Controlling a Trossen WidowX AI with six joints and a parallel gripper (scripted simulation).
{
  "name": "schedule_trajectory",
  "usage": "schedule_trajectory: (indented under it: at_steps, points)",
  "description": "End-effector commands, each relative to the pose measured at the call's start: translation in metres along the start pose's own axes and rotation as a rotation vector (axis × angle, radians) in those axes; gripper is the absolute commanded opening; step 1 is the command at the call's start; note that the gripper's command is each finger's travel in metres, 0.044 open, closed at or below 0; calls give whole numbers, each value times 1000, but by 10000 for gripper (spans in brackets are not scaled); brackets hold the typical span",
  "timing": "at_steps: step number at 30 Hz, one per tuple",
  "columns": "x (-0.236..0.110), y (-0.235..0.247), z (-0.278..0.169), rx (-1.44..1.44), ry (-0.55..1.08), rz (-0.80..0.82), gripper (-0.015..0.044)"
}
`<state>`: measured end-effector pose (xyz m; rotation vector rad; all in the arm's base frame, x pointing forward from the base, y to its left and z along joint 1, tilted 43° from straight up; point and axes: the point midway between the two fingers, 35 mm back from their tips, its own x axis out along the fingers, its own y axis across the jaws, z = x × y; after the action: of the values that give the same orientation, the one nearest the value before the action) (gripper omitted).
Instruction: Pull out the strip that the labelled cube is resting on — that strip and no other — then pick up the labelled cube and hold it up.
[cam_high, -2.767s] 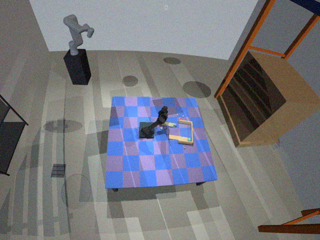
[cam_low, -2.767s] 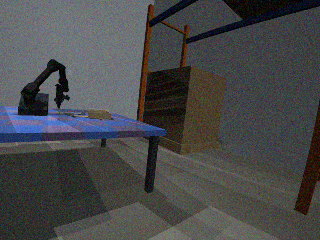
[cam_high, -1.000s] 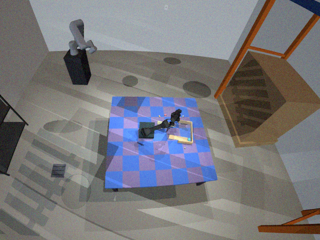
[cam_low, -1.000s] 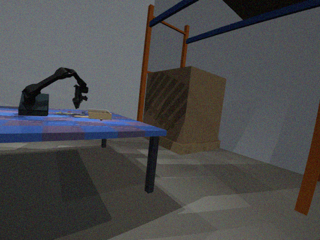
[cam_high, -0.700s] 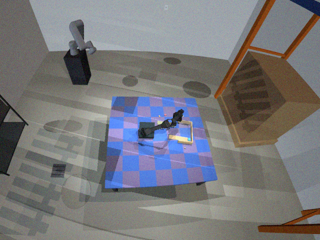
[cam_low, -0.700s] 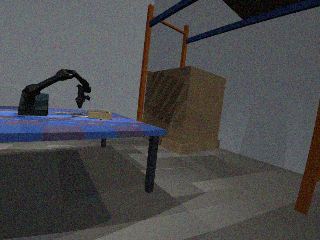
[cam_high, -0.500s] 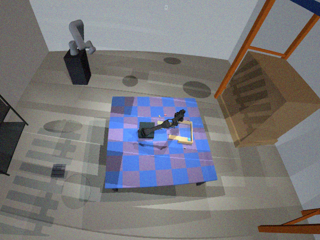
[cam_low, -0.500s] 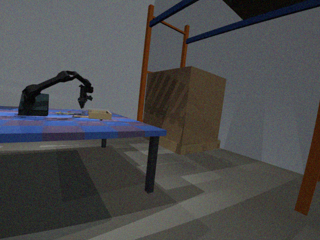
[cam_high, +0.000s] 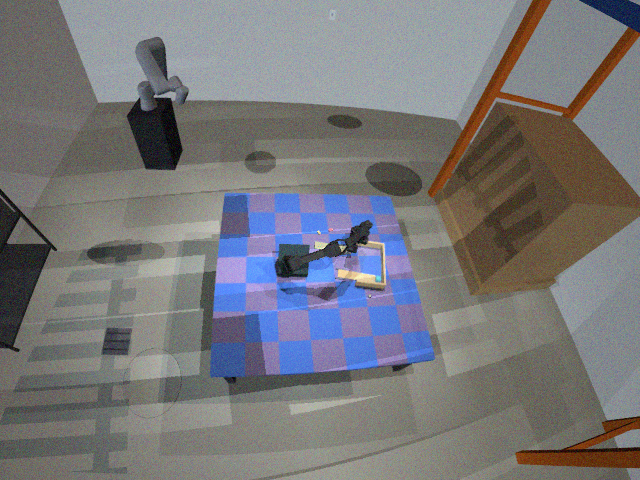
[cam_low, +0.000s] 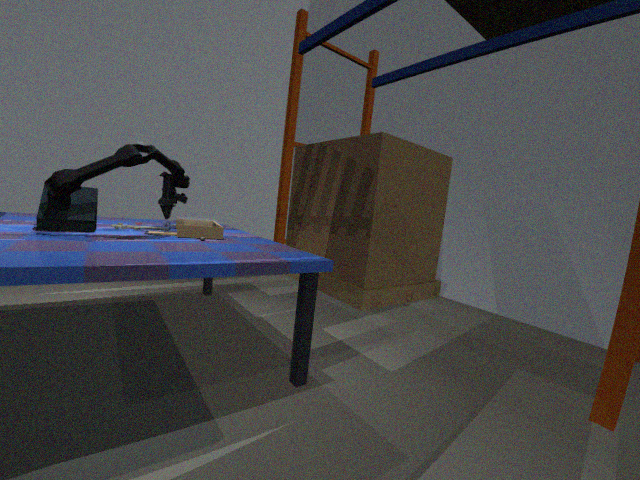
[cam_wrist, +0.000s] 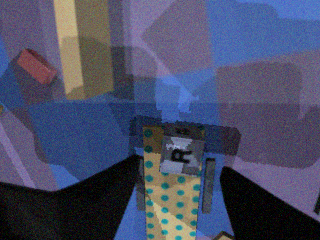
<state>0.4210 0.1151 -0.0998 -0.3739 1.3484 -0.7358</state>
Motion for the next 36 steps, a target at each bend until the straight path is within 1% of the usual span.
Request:
schedule_trajectory:
  at_steps: [1, 21, 28, 32, 36]
  points:
    - [9, -1, -1, -5, 1, -6, 250]
    - [42, -2, -2, -5, 0, -8, 250]
    - [43, -2, -2, -5, 0, -8, 250]
    - [40, -1, 0, 2, 0, -3, 145]
    - [40, -1, 0, 2, 0, -3, 118]
